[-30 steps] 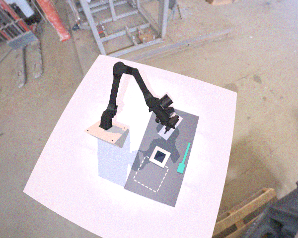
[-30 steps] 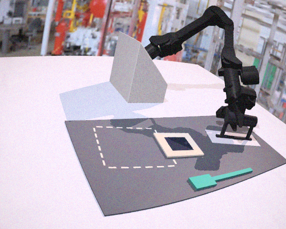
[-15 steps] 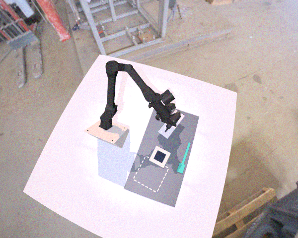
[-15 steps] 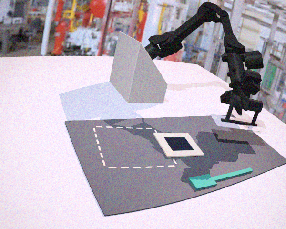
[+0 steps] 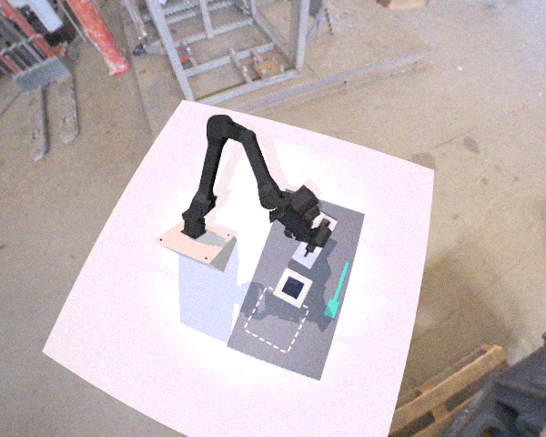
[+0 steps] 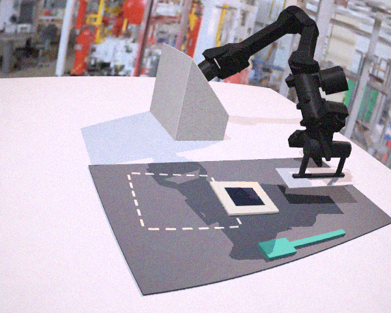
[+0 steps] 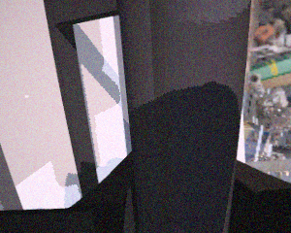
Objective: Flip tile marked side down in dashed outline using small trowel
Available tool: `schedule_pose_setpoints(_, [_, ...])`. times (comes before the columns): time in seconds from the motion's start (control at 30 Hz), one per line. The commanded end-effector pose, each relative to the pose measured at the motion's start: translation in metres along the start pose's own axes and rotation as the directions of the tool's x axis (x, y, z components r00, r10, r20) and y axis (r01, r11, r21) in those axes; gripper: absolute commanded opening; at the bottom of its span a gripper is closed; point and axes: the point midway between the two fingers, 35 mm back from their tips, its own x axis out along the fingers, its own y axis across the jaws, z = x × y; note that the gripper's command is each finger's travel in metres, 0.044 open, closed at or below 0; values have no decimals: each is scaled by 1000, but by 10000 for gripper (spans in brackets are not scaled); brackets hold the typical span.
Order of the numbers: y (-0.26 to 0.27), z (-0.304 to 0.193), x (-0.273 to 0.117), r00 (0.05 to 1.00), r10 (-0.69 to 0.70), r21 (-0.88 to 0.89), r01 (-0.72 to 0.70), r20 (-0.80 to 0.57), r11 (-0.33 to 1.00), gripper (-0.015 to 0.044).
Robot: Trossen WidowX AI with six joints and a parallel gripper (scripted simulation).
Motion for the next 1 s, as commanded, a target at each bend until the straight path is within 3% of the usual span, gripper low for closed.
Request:
schedule_pose_setpoints(0.0, [-7,-13,2,999,-13,-12,13,35,1000,0])
schedule_pose_setpoints(0.97, [19,-27,27,997,-13,-24,15,74,1000,0])
